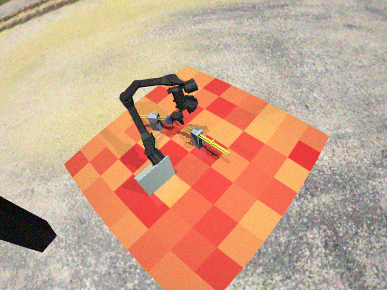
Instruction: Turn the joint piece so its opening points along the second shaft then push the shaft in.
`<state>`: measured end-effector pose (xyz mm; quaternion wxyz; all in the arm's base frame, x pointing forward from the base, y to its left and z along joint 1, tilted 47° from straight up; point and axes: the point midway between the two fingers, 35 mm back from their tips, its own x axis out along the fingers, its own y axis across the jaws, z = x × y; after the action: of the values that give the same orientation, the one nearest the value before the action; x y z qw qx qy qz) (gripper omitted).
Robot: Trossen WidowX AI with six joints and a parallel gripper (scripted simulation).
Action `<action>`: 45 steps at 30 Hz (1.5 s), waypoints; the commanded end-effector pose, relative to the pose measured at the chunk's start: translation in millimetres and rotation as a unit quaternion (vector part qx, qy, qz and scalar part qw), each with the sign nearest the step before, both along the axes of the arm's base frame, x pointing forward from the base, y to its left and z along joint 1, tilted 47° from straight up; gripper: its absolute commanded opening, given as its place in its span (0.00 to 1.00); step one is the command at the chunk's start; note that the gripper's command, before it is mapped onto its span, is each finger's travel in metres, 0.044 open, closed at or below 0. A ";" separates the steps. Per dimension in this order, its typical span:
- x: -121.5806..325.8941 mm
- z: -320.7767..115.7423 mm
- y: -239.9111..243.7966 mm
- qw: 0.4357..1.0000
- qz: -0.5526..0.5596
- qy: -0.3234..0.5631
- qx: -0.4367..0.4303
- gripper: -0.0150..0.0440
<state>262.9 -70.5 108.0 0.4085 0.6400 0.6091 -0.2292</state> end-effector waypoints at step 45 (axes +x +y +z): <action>23.6 -20.0 94.1 0.983 -0.149 0.107 0.005 1.00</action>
<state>284.0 12.5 75.2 0.2994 0.6962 0.5480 -0.3541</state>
